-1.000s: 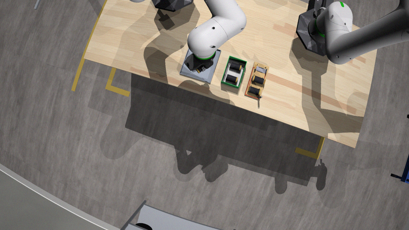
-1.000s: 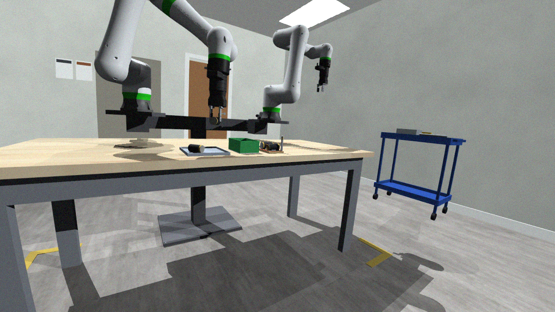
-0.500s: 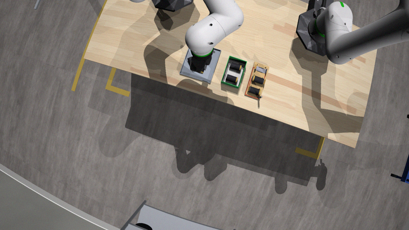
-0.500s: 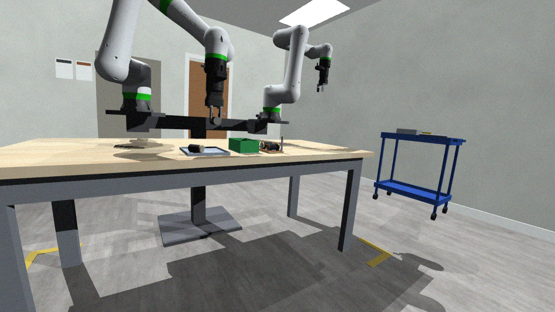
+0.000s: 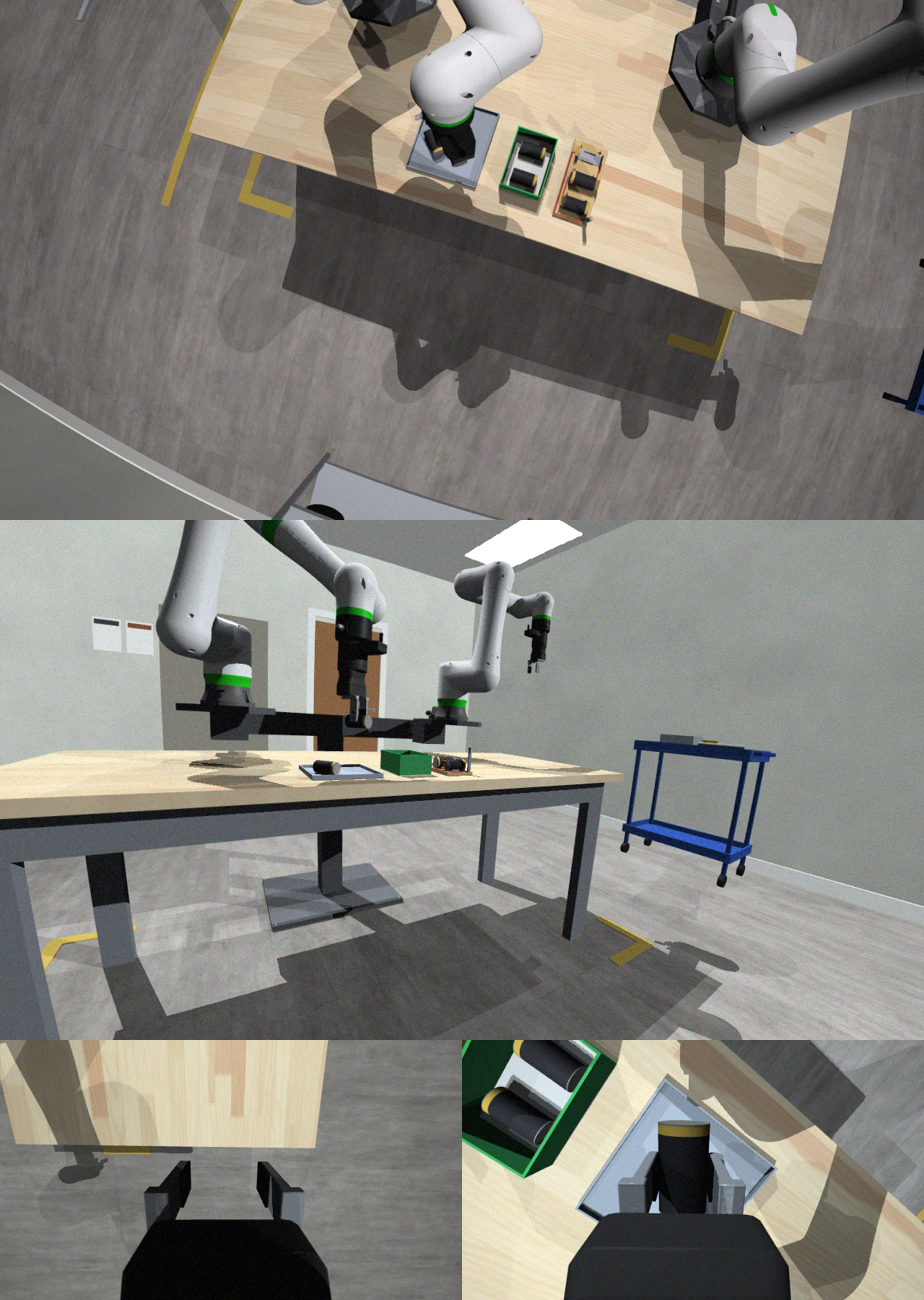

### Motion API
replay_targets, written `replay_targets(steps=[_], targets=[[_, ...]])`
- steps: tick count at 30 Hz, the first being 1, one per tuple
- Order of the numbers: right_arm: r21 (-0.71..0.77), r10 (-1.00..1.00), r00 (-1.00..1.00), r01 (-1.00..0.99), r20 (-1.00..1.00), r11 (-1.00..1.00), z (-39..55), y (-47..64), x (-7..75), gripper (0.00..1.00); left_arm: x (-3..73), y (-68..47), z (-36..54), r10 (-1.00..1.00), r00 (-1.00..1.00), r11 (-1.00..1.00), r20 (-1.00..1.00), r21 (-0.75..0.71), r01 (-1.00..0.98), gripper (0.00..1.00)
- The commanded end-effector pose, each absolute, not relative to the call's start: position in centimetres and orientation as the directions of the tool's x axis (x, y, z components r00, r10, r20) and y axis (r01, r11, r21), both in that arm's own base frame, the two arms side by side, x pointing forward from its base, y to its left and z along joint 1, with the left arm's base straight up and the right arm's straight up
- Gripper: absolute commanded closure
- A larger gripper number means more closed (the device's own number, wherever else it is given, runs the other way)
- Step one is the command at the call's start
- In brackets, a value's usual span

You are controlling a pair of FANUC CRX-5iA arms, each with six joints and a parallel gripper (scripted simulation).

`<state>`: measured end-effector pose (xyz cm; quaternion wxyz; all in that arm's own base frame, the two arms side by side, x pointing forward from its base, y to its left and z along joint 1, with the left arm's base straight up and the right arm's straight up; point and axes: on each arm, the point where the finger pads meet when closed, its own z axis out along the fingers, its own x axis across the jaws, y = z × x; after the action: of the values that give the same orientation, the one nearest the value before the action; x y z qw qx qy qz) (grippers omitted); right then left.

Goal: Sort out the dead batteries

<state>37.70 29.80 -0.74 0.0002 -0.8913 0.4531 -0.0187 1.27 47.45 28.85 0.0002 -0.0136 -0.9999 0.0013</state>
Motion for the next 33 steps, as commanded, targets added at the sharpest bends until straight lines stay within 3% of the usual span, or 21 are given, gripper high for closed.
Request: replay_targets(steps=[1, 10, 20, 33], targets=[[-0.002, -0.629, 0.777, -0.629, 0.000, -0.777, -0.66, 29.82, 37.85, 0.43, 1.29, 47.48, 28.97, 0.027, -1.000, 1.000, 0.000, 0.000, 0.027, 0.00], [-0.001, -0.334, 0.943, -0.334, 0.001, -0.943, -0.66, 29.82, 37.85, 0.43, 1.29, 47.48, 28.97, 0.027, -1.000, 1.000, 0.000, 0.000, 0.027, 0.00], [-0.001, -0.133, 0.991, -0.133, 0.001, -0.991, -0.66, 29.82, 37.85, 0.43, 1.29, 47.48, 28.97, 0.027, -1.000, 1.000, 0.000, 0.000, 0.027, 0.00], [-0.001, -0.006, 1.000, -0.006, 0.001, -1.000, -0.66, 29.82, 37.85, 0.43, 1.29, 47.48, 28.97, 0.027, -1.000, 1.000, 0.000, 0.000, 0.027, 0.00]])
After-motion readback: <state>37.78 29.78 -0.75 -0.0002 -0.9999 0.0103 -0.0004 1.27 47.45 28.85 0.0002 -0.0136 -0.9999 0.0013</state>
